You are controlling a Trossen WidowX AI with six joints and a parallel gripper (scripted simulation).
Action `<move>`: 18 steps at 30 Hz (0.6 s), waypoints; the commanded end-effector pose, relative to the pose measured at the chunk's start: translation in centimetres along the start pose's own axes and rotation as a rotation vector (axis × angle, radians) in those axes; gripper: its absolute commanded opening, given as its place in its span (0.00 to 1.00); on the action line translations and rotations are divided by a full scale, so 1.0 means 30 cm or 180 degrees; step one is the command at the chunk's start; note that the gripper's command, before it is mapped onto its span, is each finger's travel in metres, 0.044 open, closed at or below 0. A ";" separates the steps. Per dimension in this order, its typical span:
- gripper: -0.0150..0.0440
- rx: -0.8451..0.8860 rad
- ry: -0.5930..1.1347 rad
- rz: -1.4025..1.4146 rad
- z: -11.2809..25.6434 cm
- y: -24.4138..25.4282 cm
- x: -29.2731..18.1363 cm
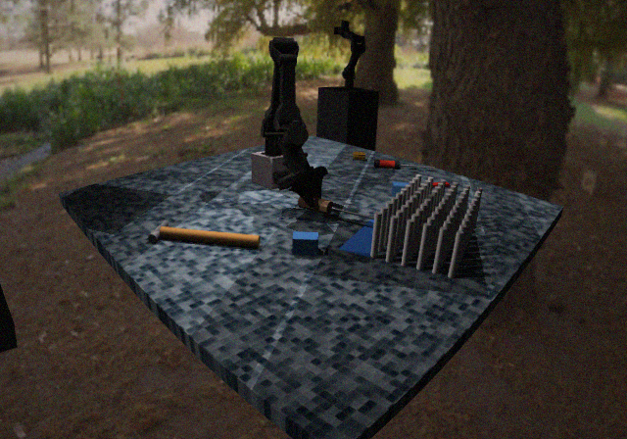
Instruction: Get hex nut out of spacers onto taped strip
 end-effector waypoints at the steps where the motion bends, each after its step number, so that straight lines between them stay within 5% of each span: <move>1: 0.25 0.0027 0.0027 0.0002 -0.005 0.006 -0.020; 18: 0.25 0.0025 0.0030 0.0002 -0.030 -0.003 -0.061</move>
Point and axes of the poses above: the point midway between the two fingers, 35 mm back from their tips, its own z axis back along the fingers, its own y axis across the jaws, x = y × z, the point moved 6 cm from there along z, back along the fingers, and after that the axes turned 14 degrees about -z, right-handed, at the moved point
